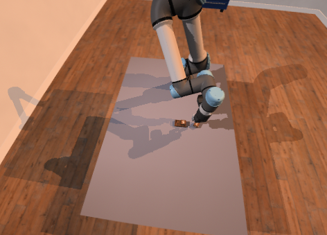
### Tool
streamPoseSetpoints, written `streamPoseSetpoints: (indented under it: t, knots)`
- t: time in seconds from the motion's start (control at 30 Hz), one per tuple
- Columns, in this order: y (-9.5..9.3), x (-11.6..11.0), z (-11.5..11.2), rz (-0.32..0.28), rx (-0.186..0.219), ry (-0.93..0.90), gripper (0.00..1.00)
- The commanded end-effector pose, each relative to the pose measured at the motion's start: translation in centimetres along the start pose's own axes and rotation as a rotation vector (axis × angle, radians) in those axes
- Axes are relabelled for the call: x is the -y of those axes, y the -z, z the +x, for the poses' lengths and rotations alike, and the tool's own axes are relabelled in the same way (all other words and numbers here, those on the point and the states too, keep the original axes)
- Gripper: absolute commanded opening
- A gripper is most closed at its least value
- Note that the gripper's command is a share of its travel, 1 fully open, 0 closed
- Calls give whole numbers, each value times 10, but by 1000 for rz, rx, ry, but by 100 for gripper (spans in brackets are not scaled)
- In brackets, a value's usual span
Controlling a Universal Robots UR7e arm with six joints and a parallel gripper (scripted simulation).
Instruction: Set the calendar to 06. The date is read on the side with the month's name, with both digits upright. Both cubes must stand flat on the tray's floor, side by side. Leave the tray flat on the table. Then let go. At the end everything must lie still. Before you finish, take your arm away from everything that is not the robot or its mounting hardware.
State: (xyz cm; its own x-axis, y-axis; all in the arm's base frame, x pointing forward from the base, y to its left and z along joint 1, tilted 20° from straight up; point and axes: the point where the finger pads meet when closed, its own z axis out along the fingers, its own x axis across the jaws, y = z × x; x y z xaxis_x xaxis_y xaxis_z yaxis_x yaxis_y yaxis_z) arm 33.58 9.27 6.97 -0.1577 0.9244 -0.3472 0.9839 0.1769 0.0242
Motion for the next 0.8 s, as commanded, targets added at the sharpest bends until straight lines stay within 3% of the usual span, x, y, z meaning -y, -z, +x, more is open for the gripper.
streamPoseSetpoints:
  t: [0.0,0.77]
  knots:
    - [1,1,-2,-1,0,99,100]
    - [3,1,-11,-1,0,892,100]
